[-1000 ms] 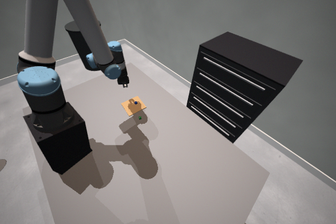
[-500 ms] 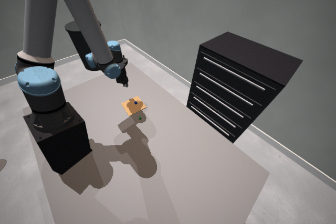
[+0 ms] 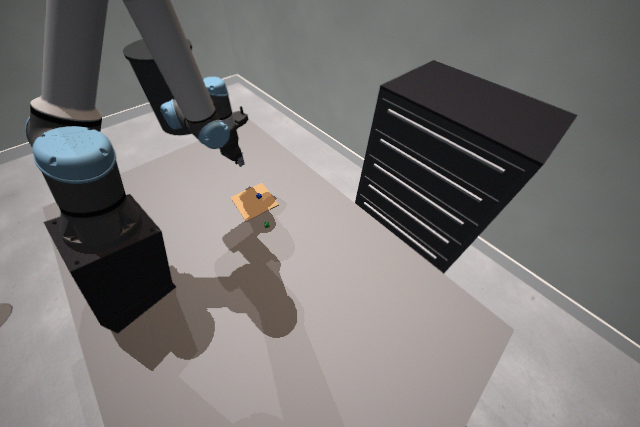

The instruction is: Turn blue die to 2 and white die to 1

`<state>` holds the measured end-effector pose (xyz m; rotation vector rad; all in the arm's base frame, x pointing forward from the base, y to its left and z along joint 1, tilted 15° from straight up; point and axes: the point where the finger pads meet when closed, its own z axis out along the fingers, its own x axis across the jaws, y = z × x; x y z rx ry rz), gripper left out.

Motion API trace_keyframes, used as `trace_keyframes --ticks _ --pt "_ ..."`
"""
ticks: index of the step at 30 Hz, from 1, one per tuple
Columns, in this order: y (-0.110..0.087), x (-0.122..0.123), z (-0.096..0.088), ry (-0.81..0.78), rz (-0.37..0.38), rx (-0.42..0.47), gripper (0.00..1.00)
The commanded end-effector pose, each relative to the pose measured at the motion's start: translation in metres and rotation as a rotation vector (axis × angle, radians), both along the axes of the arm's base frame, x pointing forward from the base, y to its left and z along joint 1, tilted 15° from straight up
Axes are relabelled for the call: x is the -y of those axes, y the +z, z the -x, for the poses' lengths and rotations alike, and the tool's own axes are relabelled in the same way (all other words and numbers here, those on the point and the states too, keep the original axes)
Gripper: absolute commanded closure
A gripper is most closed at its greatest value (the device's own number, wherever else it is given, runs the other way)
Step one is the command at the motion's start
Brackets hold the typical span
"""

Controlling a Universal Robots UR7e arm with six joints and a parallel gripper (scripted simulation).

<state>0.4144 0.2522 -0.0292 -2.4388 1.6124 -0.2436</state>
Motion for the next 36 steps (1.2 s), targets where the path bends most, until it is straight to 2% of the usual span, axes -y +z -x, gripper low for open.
trace_keyframes --ticks 1,3,6,10,20,22,36 --pt "0.0 0.0 0.0 -0.149 -0.039 -0.011 0.66" --pt "0.0 -0.001 0.001 -0.226 -0.059 -0.018 0.66" --pt "0.0 -0.001 0.001 -0.23 -0.06 -0.018 0.66" --pt "-0.001 -0.001 0.002 -0.388 -0.101 -0.032 0.66" --pt "-0.003 -0.001 0.006 -0.665 -0.173 -0.055 0.66" --pt "-0.003 -0.001 0.006 -0.665 -0.173 -0.055 0.66" --pt "-0.006 -0.003 0.017 -1.094 -0.285 -0.091 0.66"
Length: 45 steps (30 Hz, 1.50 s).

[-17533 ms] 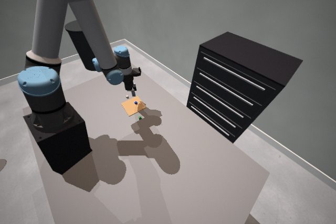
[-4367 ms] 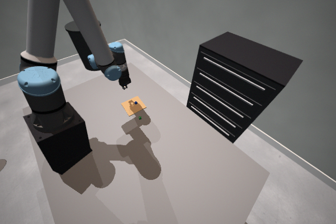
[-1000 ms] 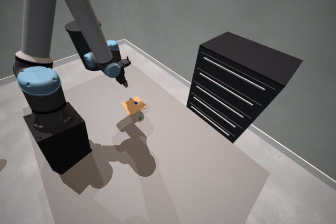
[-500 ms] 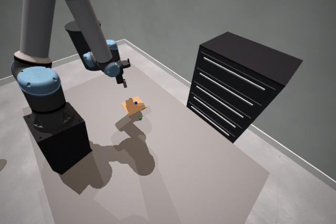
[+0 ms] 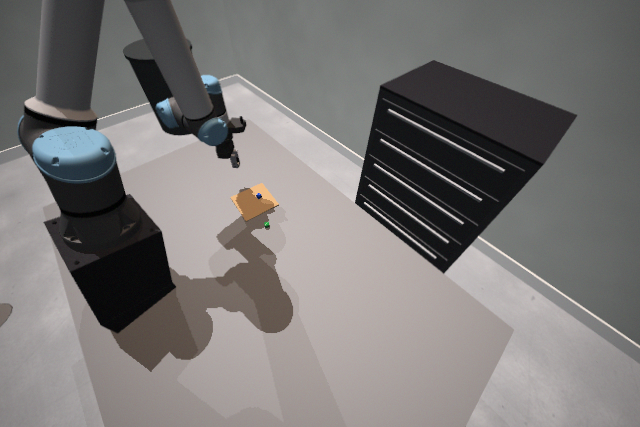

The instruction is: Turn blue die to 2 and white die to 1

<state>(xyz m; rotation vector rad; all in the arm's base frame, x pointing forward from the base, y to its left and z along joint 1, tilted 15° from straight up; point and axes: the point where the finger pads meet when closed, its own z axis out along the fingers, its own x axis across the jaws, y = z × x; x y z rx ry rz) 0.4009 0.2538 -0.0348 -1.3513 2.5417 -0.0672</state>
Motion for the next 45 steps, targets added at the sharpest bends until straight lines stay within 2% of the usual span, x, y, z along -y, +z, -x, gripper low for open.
trace_keyframes --ticks 1,3,18,33,45 --pt "-0.001 -0.001 0.004 -0.166 -0.044 -0.013 0.66" --pt "-0.001 -0.001 0.004 -0.166 -0.044 -0.013 0.66" --pt "-0.005 -0.006 0.018 -0.565 -0.148 -0.046 0.66" --pt "-0.007 -0.01 0.026 -0.766 -0.201 -0.062 0.66" --pt "-0.008 -0.011 0.028 -0.832 -0.218 -0.068 0.66"
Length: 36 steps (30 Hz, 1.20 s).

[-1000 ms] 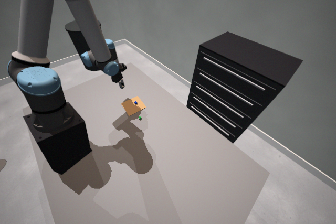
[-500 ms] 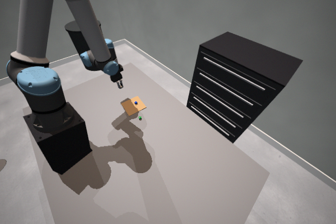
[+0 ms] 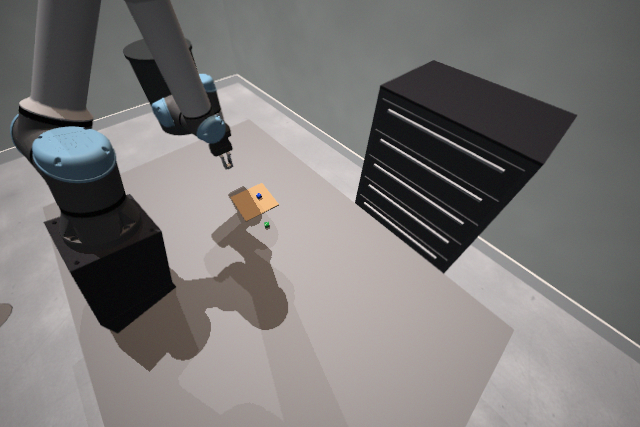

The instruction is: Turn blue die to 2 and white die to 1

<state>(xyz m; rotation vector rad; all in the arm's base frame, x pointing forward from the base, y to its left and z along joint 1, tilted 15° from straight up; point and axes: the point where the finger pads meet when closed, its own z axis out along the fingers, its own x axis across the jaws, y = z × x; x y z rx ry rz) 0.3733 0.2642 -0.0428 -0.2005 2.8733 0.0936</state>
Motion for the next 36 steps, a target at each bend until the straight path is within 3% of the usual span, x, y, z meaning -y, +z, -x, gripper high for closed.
trace_keyframes --ticks 1,26,36 --pt "0.0002 -0.0008 0.0008 -0.028 -0.008 -0.001 0.66" --pt "-0.0009 -0.0004 0.0013 -0.029 -0.048 -0.009 0.66" --pt "-0.0019 0.0018 0.001 0.022 -0.234 -0.03 0.66"
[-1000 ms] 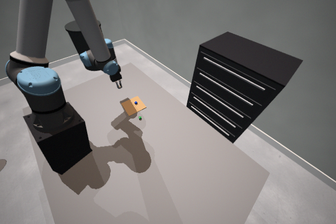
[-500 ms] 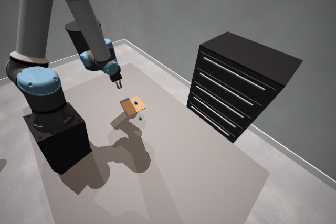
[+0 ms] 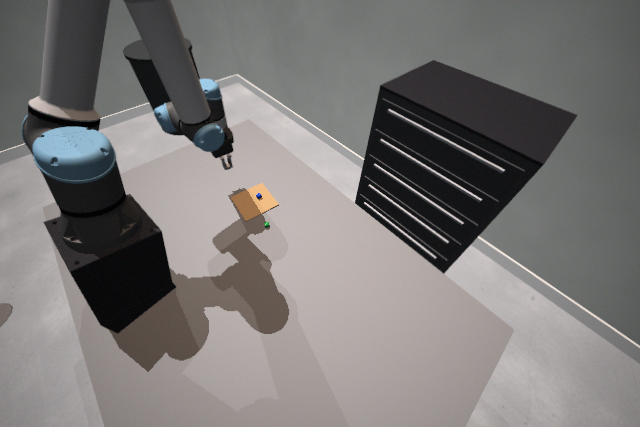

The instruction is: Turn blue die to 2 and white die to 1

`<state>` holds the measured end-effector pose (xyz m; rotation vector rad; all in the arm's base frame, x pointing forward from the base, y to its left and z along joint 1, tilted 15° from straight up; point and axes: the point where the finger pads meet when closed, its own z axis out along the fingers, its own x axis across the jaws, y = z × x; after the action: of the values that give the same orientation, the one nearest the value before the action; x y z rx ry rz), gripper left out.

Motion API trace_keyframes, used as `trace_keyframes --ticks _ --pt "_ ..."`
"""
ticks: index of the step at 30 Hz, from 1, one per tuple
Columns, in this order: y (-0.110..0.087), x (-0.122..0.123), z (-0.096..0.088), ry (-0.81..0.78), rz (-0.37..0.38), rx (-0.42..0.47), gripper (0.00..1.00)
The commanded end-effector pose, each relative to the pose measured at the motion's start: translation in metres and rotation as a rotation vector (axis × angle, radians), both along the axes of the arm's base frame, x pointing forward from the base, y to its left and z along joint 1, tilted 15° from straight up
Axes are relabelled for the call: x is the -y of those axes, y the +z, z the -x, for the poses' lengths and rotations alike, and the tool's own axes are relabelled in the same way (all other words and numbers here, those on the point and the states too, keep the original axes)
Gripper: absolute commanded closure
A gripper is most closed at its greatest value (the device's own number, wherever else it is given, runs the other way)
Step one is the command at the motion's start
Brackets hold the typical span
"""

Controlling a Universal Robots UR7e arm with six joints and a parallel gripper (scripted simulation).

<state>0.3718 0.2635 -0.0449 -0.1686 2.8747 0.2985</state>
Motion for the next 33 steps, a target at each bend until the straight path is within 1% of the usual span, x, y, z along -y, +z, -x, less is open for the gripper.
trace_keyframes --ticks 1,5,7,13,14,17,18,22,24,29,33 --pt "0.0007 0.0013 -0.0007 0.031 -0.12 -0.006 0.66" --pt "-0.0002 0.0028 -0.0008 0.064 -0.239 -0.018 0.66" --pt "-0.0002 0.0028 -0.0008 0.064 -0.239 -0.018 0.66" --pt "-0.0019 0.005 -0.0008 0.12 -0.442 -0.039 0.66" --pt "-0.0019 0.0051 -0.0008 0.122 -0.449 -0.04 0.66" --pt "-0.0024 0.0061 -0.0011 0.15 -0.555 -0.049 0.66" --pt "-0.0024 0.0061 -0.0011 0.15 -0.555 -0.049 0.66" --pt "-0.0029 0.0072 -0.0016 0.181 -0.673 -0.059 0.66" --pt "-0.0029 0.0072 -0.0016 0.181 -0.673 -0.059 0.66" --pt "-0.003 0.0082 -0.0024 0.209 -0.784 -0.067 0.66" --pt "-0.0042 0.0083 -0.0019 0.227 -0.836 -0.076 0.66"
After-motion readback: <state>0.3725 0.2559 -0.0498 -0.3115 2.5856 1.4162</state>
